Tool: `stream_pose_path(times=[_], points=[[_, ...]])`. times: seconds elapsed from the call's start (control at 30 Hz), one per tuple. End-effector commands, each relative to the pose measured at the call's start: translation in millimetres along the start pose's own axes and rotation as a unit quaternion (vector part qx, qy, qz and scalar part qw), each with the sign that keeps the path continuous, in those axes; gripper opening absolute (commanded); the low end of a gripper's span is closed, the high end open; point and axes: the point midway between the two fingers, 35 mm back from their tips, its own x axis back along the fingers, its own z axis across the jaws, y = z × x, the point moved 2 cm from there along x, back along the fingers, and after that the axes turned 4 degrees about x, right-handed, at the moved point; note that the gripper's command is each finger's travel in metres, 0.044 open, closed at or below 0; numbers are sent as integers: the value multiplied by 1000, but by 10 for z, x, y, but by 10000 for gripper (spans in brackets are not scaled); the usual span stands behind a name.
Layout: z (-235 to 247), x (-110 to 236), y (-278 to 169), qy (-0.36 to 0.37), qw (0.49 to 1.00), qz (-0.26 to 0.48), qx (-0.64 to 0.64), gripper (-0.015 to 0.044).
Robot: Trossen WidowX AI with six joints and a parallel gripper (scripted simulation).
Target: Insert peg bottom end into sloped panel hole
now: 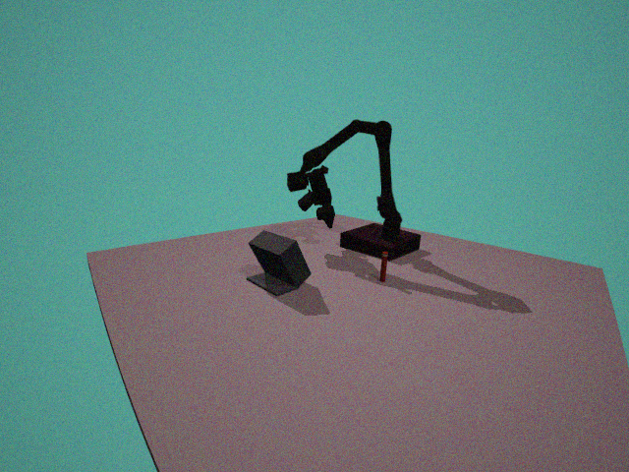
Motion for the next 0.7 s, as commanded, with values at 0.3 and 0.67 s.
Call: stream_pose_path(times=[0.3,0.67], points=[[373,164,121,-4,999,-40,8,440],[709,320,185,2,997,-77,5,440]])
